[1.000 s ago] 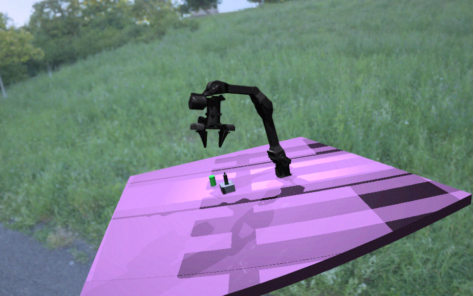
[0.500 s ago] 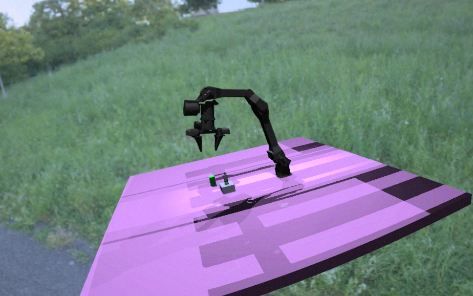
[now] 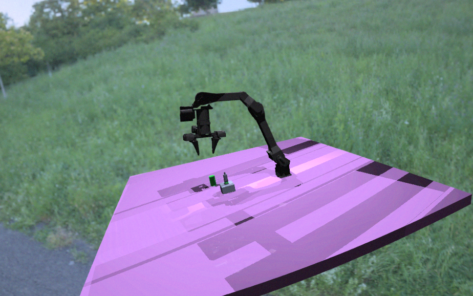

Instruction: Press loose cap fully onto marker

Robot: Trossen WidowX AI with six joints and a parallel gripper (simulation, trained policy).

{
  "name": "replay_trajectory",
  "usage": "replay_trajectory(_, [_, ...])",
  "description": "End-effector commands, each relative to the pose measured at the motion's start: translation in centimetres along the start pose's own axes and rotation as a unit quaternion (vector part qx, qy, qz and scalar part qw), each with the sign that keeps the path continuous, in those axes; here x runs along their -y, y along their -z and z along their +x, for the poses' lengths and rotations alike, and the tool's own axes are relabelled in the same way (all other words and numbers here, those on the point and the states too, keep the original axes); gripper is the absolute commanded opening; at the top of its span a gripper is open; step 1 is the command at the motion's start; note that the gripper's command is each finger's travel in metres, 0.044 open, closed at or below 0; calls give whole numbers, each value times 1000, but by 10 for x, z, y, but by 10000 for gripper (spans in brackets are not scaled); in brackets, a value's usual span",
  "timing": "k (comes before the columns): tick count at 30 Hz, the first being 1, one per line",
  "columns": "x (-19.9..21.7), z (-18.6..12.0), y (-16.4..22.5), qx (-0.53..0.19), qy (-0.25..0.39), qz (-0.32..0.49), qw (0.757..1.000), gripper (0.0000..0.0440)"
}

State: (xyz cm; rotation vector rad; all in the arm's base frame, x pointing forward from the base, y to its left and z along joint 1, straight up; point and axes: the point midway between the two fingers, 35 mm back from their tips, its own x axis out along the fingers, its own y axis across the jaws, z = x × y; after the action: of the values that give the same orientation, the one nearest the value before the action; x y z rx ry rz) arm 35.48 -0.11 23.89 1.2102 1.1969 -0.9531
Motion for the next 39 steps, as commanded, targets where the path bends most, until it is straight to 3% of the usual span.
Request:
replay_trajectory(1, [0,5,-8,1,7,5,1000,324])
replay_trajectory(39, [19,72,-93,5,97,61,993,314])
